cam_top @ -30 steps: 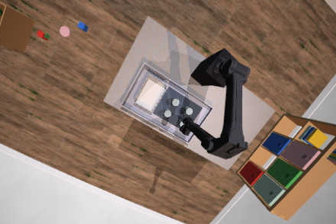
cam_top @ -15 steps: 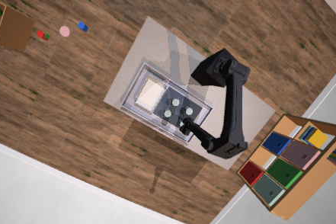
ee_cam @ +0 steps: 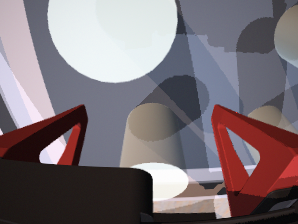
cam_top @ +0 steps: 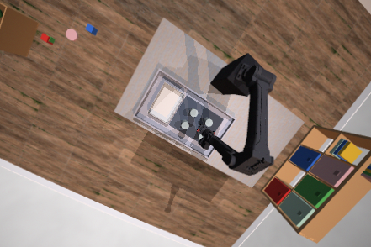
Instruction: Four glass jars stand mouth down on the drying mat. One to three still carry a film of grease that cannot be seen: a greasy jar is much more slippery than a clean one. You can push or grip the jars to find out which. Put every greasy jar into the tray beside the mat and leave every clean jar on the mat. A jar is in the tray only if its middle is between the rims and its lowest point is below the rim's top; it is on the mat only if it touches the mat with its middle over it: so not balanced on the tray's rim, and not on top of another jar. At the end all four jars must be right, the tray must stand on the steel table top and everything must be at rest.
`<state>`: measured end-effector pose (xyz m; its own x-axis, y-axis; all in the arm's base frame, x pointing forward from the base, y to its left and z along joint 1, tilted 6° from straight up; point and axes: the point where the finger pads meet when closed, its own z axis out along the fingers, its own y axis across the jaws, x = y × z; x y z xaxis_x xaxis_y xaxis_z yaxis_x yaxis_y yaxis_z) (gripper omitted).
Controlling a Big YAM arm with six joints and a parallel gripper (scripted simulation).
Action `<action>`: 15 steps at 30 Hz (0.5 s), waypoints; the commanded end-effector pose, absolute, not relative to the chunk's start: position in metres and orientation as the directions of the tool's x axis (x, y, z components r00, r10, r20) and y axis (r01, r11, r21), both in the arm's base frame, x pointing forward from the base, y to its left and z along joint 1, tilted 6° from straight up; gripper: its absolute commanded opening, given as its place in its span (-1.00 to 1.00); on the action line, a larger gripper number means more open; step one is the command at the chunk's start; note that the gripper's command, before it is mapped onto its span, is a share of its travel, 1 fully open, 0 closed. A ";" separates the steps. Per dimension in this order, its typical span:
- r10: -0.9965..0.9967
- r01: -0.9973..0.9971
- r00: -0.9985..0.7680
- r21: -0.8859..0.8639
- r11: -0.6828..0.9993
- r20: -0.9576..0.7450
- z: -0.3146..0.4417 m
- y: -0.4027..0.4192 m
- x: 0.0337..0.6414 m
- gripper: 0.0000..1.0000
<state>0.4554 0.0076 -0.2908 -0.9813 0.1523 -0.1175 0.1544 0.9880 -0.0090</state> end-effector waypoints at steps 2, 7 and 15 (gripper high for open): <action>0.147 0.149 -0.983 -0.012 0.989 -0.110 -0.293 0.005 0.454 1.00; 0.147 0.149 -0.983 -0.012 0.989 -0.110 -0.293 0.005 0.454 1.00; 0.147 0.149 -0.983 -0.012 0.989 -0.110 -0.232 0.007 0.448 1.00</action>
<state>0.4254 0.0068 -0.2712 -0.9867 0.1521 -0.0571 0.1535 0.9879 -0.0202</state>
